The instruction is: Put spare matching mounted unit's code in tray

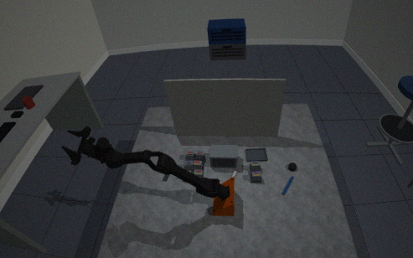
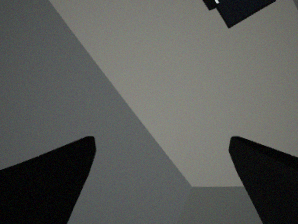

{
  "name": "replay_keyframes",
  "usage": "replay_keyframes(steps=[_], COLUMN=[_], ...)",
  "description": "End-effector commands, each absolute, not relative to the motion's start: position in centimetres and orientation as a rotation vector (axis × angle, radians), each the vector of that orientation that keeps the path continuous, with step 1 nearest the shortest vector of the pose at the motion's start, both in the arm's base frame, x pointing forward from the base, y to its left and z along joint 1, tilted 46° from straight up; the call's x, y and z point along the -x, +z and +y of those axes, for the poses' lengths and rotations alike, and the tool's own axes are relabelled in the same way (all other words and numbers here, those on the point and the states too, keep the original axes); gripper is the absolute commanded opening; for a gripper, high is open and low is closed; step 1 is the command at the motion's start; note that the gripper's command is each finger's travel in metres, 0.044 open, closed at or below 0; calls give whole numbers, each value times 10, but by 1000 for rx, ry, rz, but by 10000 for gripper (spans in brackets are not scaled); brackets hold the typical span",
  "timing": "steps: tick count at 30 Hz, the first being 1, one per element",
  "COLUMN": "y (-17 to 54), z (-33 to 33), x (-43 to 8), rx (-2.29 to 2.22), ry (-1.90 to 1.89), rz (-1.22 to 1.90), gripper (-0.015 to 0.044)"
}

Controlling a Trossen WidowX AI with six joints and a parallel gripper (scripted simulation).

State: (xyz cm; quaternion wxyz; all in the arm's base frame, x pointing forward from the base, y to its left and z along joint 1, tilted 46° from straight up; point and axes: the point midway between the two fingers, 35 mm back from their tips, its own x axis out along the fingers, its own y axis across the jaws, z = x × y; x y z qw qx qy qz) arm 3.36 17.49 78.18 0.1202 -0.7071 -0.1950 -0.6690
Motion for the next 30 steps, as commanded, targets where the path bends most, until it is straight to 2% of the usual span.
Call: replay_keyframes(steps=[1,8,15,30], y=[782,781,767,676], z=[175,179,221,328], x=[-34,-36,-62,-189], rx=[2066,2084,2293,3014], ry=[-1955,-1965,-2089,-2548], rz=[-570,-567,-542,-544], gripper=[426,440,440,440])
